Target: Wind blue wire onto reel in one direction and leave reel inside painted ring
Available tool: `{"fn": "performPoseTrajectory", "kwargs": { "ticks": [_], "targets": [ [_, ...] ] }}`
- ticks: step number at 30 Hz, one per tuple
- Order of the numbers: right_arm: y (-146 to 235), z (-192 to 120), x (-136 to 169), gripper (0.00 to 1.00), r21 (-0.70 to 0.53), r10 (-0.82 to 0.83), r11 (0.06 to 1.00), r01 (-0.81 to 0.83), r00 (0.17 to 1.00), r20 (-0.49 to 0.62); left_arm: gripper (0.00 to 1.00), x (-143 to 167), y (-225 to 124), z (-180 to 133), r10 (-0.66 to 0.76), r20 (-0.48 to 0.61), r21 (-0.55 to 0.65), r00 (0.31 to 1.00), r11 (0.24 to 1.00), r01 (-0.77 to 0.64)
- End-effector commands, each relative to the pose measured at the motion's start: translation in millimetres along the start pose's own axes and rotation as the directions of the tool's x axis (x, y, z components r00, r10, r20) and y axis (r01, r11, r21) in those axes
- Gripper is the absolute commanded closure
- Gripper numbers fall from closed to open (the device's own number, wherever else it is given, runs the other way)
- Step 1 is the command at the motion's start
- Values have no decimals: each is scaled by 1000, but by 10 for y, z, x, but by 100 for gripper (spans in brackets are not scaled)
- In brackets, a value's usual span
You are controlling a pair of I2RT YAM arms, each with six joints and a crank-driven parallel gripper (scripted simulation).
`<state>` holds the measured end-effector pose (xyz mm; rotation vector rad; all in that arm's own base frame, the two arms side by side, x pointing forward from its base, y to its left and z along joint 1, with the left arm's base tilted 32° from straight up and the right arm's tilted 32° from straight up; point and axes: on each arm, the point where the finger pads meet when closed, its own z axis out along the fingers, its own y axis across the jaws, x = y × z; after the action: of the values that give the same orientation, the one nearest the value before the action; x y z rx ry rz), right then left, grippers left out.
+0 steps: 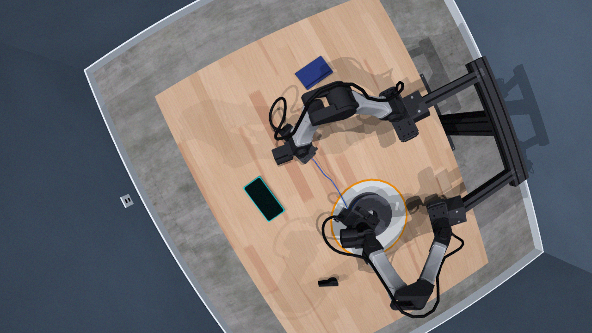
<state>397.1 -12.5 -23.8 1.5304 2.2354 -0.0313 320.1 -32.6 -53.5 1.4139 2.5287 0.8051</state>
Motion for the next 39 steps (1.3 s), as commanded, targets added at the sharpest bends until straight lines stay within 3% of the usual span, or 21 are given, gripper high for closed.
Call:
{"fn": "performPoseTrajectory", "kwargs": {
  "ticks": [1,10,27,32,36,39],
  "targets": [
    [48,-90,-55,100,-24,3,1000,-3,1000,5,3,-113,63,76,-3,36,-14,999,1000,3],
    [33,-89,-48,100,-24,3,1000,-3,1000,5,3,-156,103,5,-3,36,-14,999,1000,3],
    [39,-109,-103,100,-24,0,1000,0,1000,13,30,-156,103,5,-3,36,-14,999,1000,3],
    [51,-117,-106,100,-24,0,1000,0,1000,13,30,-162,91,48,-15,36,-13,999,1000,15],
    [67,-120,-58,100,-24,0,1000,0,1000,2,30,-57,93,51,-130,37,-9,991,991,130],
    [80,-112,48,100,-24,-4,1000,3,1000,-20,30,133,75,57,-316,38,-2,948,949,316]
  ]
}}
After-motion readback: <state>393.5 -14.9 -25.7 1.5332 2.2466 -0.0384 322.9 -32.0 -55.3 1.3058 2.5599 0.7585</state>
